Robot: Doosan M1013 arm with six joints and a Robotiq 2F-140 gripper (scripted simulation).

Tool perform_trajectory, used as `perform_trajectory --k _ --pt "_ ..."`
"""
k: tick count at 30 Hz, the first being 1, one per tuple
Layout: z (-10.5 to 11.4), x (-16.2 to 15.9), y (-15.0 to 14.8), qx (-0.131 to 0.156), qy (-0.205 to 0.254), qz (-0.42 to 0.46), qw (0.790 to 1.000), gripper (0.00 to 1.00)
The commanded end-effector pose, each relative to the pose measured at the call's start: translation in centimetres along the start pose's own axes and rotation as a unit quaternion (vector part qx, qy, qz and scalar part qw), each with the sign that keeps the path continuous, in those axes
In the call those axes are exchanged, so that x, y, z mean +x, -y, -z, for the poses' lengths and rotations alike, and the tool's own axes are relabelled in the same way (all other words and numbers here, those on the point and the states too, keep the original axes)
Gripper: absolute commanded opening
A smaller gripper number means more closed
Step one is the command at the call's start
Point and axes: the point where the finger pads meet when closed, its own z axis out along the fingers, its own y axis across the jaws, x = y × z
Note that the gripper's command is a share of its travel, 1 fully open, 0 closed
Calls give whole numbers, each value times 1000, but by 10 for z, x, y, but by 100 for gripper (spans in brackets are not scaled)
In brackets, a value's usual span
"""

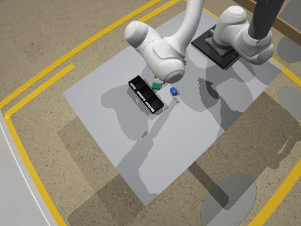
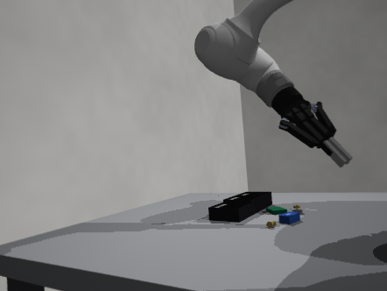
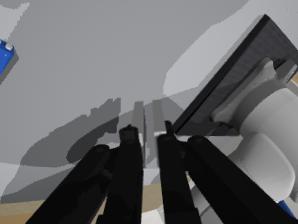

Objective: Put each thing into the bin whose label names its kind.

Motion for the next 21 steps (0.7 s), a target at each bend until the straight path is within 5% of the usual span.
perform_trajectory --k 1,6,21 --pt "10 5 10 22 -41 63 997 5" --pt "21 9 20 31 -70 105 992 5" --pt "78 15 57 57 -225 315 920 5"
